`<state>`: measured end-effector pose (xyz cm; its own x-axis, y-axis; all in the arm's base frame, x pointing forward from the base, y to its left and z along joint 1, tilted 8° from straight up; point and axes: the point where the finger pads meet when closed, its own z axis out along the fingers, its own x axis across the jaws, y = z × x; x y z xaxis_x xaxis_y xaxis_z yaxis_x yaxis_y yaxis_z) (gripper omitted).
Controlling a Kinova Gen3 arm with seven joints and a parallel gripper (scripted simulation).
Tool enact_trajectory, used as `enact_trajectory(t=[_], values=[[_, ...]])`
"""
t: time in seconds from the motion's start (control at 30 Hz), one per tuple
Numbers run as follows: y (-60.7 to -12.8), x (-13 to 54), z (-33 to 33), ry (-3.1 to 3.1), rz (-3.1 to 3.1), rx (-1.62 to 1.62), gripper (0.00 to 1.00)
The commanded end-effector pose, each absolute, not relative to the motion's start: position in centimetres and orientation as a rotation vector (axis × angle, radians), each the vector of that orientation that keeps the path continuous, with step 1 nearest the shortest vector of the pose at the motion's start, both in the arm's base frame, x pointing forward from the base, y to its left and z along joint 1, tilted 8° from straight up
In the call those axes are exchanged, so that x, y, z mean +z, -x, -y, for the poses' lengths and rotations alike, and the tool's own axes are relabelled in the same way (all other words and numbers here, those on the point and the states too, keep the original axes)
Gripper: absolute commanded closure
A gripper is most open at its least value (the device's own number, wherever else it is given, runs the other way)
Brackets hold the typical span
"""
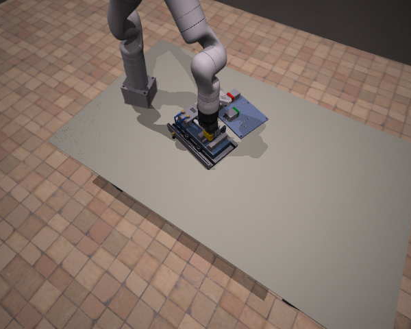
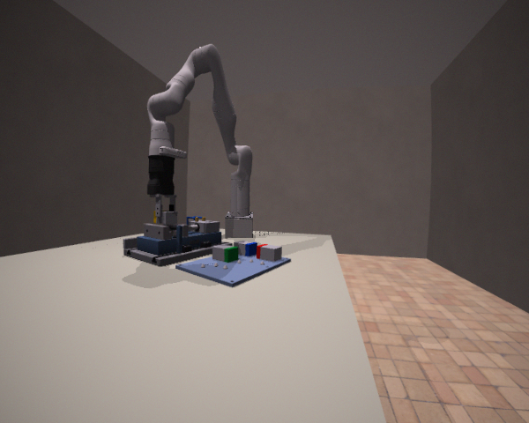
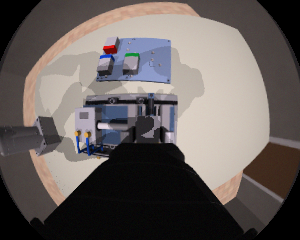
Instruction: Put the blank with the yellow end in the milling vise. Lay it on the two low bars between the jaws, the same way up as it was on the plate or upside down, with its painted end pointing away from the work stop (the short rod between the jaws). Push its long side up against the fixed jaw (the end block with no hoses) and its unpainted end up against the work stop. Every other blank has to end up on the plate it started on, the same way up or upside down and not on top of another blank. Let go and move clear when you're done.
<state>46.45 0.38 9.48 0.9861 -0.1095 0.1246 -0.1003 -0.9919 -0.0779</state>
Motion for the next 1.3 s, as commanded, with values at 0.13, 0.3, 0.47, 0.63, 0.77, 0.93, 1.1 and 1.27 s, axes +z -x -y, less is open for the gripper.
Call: enact_trajectory(t=[0.13, 0.3, 0.47, 0.63, 0.77, 0.93, 1.1, 1.27], values=[[-46.51, 9.51, -0.36, 3.059, -0.17, -0.201, 1.0], [-46.52, 9.46, -0.36, 3.058, -0.176, -0.201, 1.0], [-46.52, 9.42, -0.35, 3.058, -0.181, -0.201, 1.0], [-46.51, 9.53, -0.37, 3.059, -0.167, -0.201, 1.0], [-46.51, 9.49, -0.36, 3.059, -0.172, -0.201, 1.0], [-46.52, 9.44, -0.36, 3.058, -0.179, -0.201, 1.0], [-46.5, 9.56, -0.37, 3.059, -0.163, -0.201, 1.0], [-46.51, 9.51, -0.36, 3.059, -0.17, -0.201, 1.0]])
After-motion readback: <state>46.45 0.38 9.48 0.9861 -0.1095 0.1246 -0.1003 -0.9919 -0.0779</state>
